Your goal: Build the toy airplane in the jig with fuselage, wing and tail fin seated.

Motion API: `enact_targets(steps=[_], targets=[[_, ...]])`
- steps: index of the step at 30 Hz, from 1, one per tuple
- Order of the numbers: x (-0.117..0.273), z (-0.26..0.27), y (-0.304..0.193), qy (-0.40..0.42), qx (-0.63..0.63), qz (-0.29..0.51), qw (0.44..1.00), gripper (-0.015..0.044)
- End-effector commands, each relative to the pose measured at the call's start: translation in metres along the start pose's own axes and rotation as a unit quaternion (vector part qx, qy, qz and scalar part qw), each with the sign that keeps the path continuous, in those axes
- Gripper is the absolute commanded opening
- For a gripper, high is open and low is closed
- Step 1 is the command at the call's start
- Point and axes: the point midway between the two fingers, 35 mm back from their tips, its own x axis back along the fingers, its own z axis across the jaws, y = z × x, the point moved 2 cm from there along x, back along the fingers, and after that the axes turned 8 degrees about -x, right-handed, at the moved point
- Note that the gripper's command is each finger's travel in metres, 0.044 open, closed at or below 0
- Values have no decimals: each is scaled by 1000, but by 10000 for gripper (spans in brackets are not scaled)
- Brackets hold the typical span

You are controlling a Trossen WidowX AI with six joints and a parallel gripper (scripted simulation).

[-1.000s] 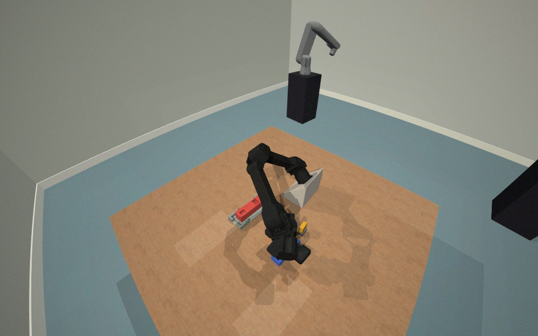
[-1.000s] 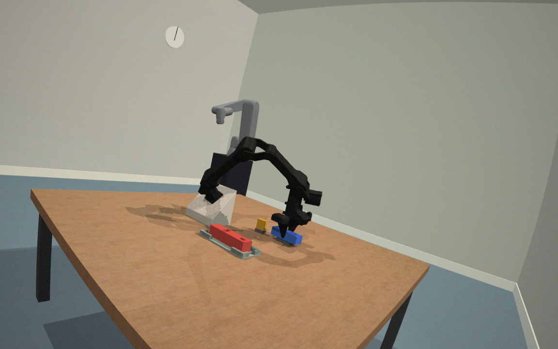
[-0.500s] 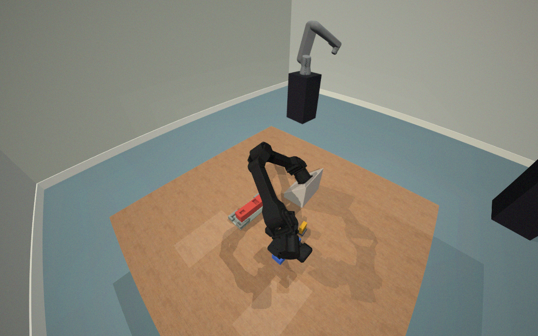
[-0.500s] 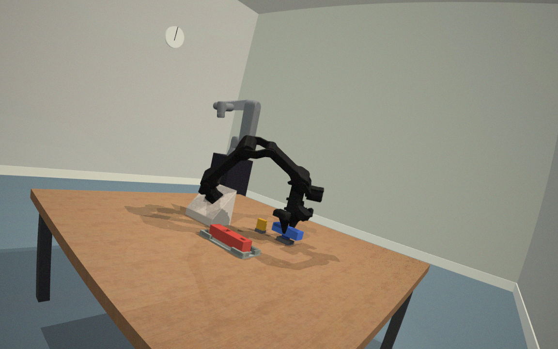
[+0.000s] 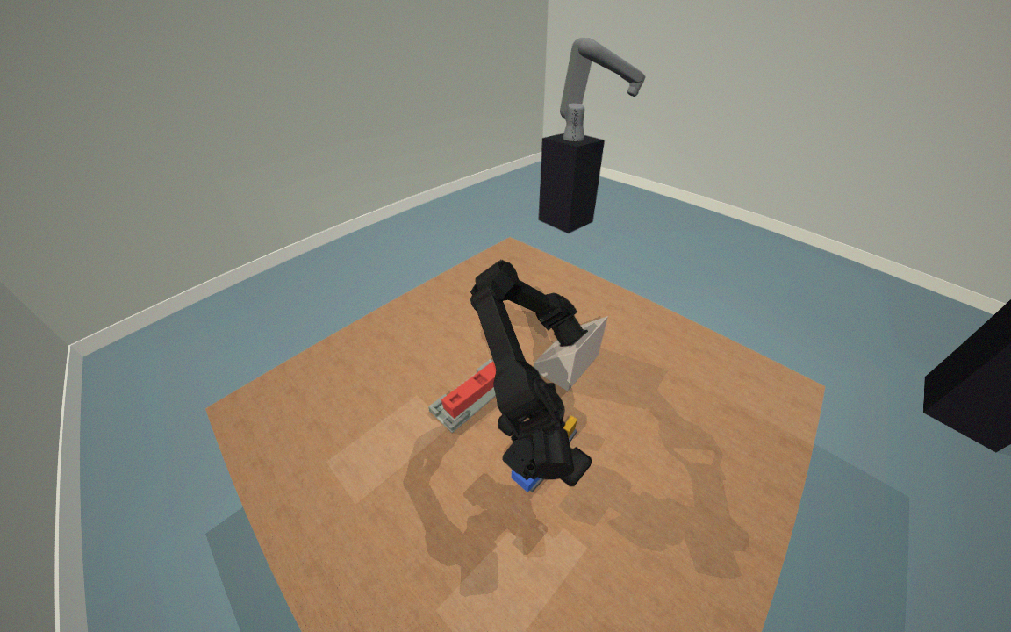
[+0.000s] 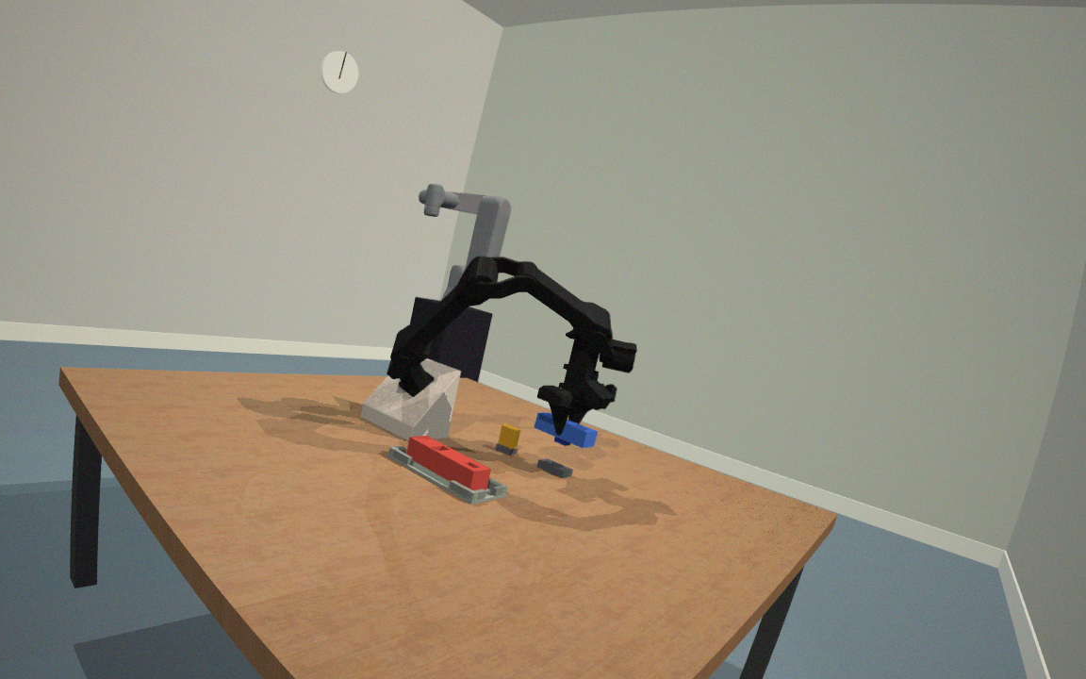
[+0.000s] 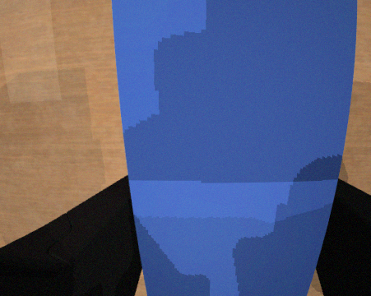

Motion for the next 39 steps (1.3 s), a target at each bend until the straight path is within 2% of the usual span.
enact_targets(steps=[1, 15, 21, 39], targets=[[20, -1, 2, 7, -8, -5, 1000, 0], [63, -5, -3, 5, -8, -5, 1000, 0], [63, -7, -2, 5, -3, -5, 1000, 0], [62, -65, 12, 12, 142, -6, 990, 0]])
